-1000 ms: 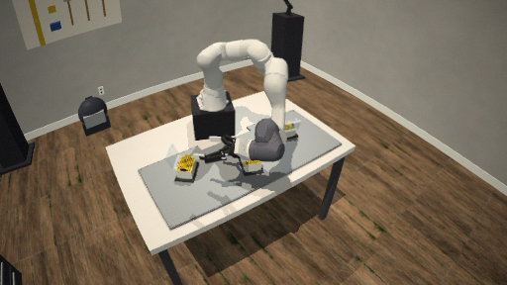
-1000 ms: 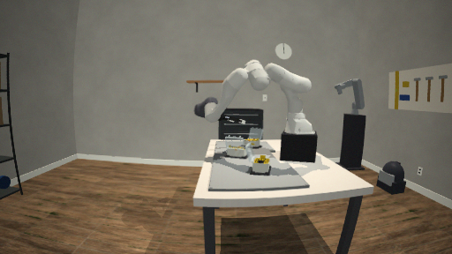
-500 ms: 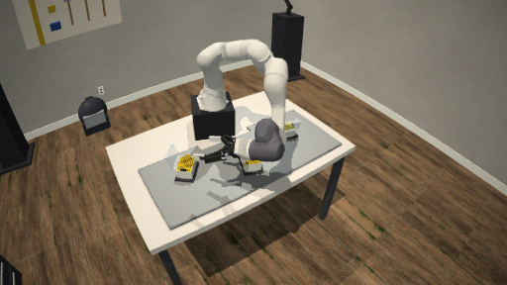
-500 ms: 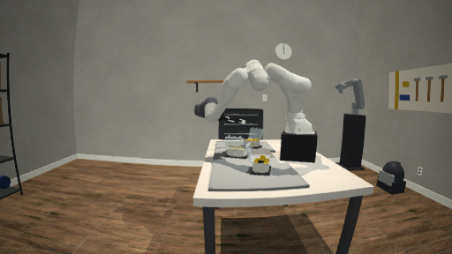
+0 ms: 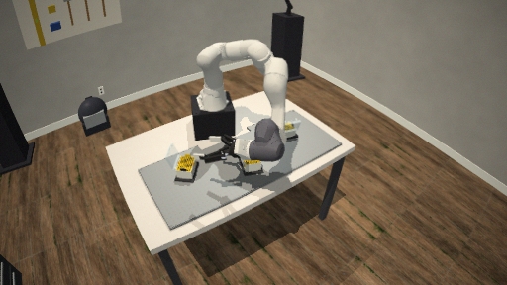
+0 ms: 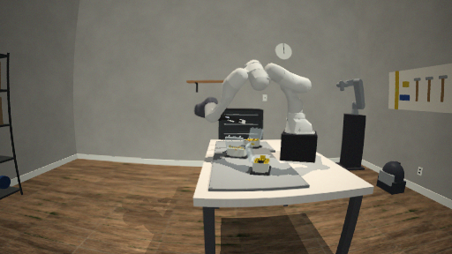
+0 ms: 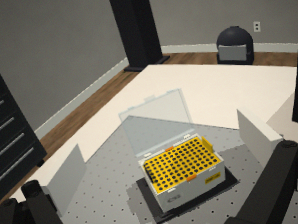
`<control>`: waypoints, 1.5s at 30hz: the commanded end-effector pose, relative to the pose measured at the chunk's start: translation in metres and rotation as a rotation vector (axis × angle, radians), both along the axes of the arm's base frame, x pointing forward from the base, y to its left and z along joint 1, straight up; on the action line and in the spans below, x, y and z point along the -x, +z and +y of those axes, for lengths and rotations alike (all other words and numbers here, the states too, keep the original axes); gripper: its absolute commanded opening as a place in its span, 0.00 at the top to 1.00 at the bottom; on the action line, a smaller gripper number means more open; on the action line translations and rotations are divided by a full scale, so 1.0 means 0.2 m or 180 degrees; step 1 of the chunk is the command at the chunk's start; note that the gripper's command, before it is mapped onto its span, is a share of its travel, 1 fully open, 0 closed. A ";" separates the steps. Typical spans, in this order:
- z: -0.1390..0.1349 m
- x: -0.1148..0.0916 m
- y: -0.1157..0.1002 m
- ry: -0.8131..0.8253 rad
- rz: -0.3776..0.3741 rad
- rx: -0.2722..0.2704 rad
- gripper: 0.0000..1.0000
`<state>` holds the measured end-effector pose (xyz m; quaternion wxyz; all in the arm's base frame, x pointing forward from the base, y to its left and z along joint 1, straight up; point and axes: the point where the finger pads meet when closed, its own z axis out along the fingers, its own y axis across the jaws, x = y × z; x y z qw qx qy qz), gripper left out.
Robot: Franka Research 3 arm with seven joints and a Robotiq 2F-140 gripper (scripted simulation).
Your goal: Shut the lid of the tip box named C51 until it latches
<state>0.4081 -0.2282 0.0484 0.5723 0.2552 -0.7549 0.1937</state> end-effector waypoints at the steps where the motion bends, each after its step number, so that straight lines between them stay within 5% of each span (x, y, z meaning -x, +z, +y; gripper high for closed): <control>1: 0.00 0.01 0.01 0.0000 0.0023 0.0000 0.00; 30: 0.00 0.01 0.01 0.0000 0.0023 0.0000 0.00; 31: 0.00 0.01 0.01 0.0000 0.0023 0.0000 1.00; 45: 0.00 0.01 0.01 0.0000 0.0023 0.0000 1.00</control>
